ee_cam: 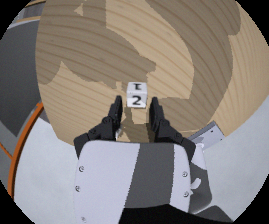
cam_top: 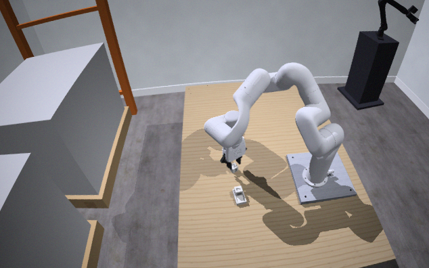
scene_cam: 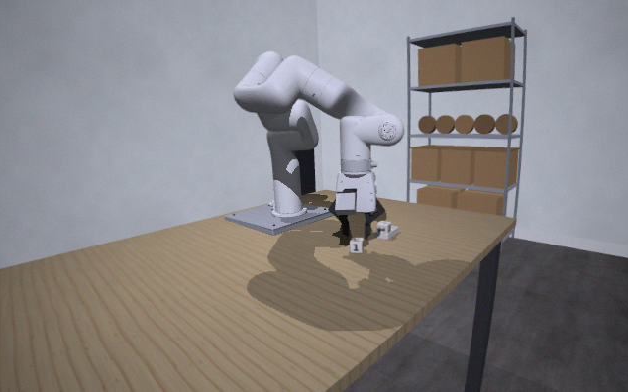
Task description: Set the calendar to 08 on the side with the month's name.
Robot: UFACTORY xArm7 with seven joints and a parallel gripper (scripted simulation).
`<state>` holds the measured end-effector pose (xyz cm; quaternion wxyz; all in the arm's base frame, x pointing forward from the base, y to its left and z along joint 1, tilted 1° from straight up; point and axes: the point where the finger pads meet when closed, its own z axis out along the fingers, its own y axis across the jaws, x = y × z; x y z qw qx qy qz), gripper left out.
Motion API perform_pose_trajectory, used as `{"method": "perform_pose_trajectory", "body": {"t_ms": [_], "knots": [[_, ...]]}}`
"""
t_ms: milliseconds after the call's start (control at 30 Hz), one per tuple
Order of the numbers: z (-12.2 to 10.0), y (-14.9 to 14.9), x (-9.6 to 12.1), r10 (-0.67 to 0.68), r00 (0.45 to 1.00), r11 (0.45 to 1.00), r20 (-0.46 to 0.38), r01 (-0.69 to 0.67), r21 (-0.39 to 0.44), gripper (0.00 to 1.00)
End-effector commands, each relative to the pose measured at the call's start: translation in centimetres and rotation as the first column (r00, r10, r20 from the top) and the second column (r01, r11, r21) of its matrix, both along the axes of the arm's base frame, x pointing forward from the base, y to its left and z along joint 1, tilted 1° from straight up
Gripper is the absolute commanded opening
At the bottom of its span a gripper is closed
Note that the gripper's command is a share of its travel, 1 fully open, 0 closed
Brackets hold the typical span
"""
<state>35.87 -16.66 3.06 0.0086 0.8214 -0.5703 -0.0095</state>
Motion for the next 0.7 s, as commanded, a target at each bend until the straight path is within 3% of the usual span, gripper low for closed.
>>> {"method": "perform_pose_trajectory", "body": {"t_ms": [0,433,667], "knots": [[0.1,0.0,0.1,0.000,1.000,1.000,0.003,0.000,-0.001,0.49],[0.2,0.0,0.1,0.000,1.000,1.000,0.003,0.000,-0.001,0.49],[1.7,0.0,0.1,0.000,1.000,1.000,0.003,0.000,-0.001,0.49]]}}
